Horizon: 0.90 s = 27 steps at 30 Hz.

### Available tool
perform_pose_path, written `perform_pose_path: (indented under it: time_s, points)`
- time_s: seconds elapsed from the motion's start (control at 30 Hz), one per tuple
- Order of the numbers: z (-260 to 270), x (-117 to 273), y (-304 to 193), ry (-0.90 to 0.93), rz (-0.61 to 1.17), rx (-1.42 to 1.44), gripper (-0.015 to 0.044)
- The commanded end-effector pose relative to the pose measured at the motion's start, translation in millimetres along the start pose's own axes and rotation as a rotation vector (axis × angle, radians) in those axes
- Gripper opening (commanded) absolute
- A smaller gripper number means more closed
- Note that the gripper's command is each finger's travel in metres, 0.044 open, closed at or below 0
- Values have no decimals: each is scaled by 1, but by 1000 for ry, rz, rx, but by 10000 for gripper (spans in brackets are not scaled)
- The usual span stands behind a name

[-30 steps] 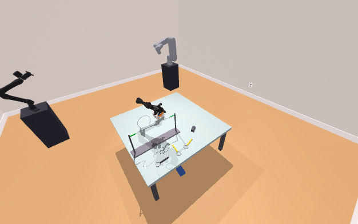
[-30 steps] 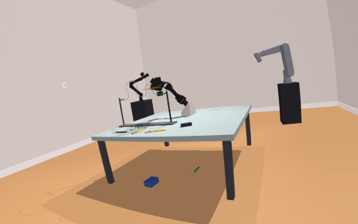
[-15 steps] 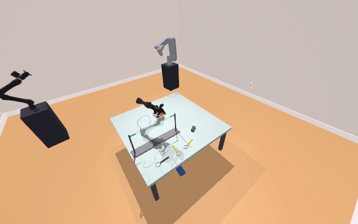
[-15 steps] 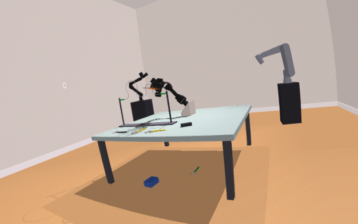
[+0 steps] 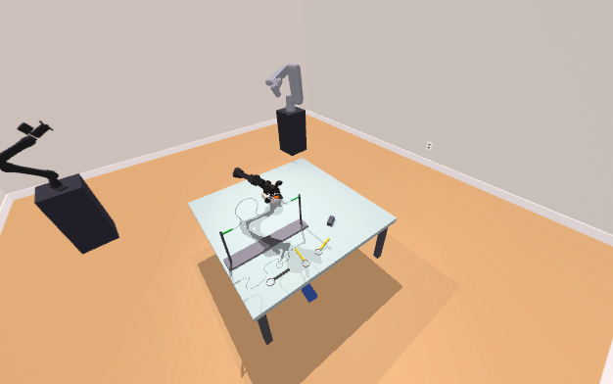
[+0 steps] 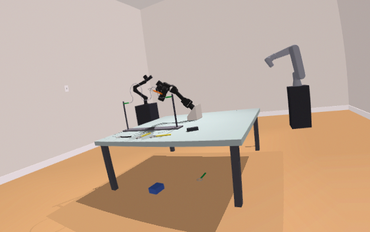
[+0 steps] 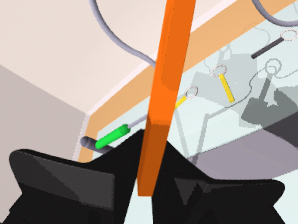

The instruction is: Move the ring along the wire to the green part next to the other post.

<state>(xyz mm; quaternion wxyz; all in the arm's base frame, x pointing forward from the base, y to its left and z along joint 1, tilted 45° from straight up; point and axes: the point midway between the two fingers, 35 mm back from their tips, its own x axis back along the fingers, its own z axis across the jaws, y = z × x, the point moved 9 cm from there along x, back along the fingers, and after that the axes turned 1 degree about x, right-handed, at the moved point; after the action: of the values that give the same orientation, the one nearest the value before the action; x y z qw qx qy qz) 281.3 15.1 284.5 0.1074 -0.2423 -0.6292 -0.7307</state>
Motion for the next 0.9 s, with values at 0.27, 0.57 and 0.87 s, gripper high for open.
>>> perform_pose_path:
  time_s: [0.27, 0.57, 0.87]
  points:
    - [-7, -2, -3, -131, -26, 233, -150]
    - [-13, -3, -3, -230, -47, 412, -150]
    - [-19, -4, -3, -330, -68, 591, -150]
